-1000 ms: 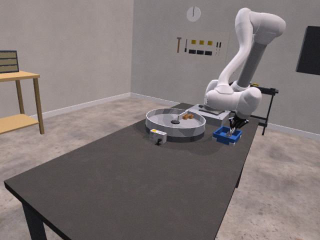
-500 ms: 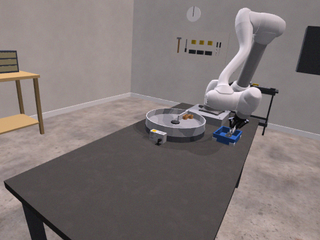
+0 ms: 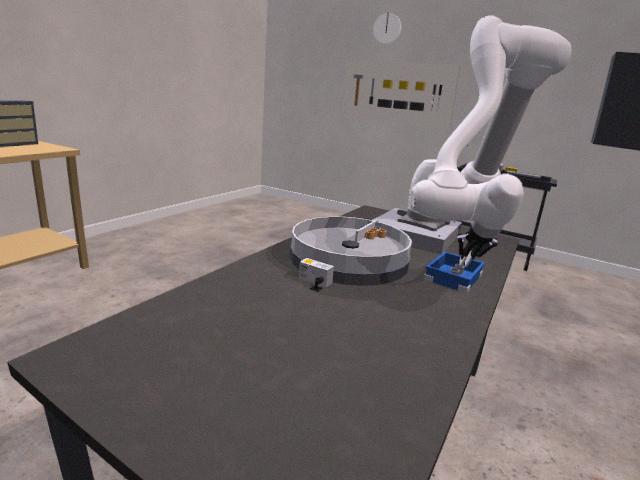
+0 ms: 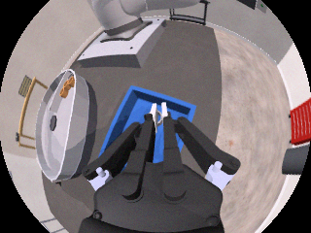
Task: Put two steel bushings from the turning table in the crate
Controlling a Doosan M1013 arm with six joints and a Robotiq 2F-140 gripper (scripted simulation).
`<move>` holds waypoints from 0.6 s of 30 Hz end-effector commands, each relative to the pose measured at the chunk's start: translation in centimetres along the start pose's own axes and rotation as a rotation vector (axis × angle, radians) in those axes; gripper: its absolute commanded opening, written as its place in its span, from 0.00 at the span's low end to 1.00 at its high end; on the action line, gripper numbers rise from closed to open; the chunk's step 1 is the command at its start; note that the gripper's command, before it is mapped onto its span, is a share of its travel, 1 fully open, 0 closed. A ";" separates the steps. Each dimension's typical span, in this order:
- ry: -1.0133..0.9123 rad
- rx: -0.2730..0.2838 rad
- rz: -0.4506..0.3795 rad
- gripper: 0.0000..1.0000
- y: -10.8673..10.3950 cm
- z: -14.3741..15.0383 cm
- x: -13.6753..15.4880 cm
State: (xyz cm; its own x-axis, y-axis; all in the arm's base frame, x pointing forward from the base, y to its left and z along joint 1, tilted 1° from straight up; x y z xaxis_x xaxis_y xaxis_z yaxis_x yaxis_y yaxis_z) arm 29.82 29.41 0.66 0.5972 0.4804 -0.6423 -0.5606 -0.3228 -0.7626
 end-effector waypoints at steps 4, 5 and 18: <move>0.000 0.000 0.000 0.07 0.0 0.0 0.0; 0.000 0.000 0.000 0.07 0.0 0.0 0.0; 0.000 0.000 0.000 0.07 -1.7 0.2 -1.4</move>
State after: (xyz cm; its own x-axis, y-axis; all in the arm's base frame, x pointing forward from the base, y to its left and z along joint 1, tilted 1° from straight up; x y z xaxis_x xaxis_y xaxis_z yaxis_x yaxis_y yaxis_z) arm 29.83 29.40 2.31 0.5973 0.4804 -0.6422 -0.5605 -0.3227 -0.7627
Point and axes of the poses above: the point where the finger pads meet when closed, its own y axis out along the fingers, its own z axis across the jaws, x = y × z, the point moved 1 cm from there along -y, back along the fingers, and after that the axes turned 7 degrees about -y, right-handed, at the moved point
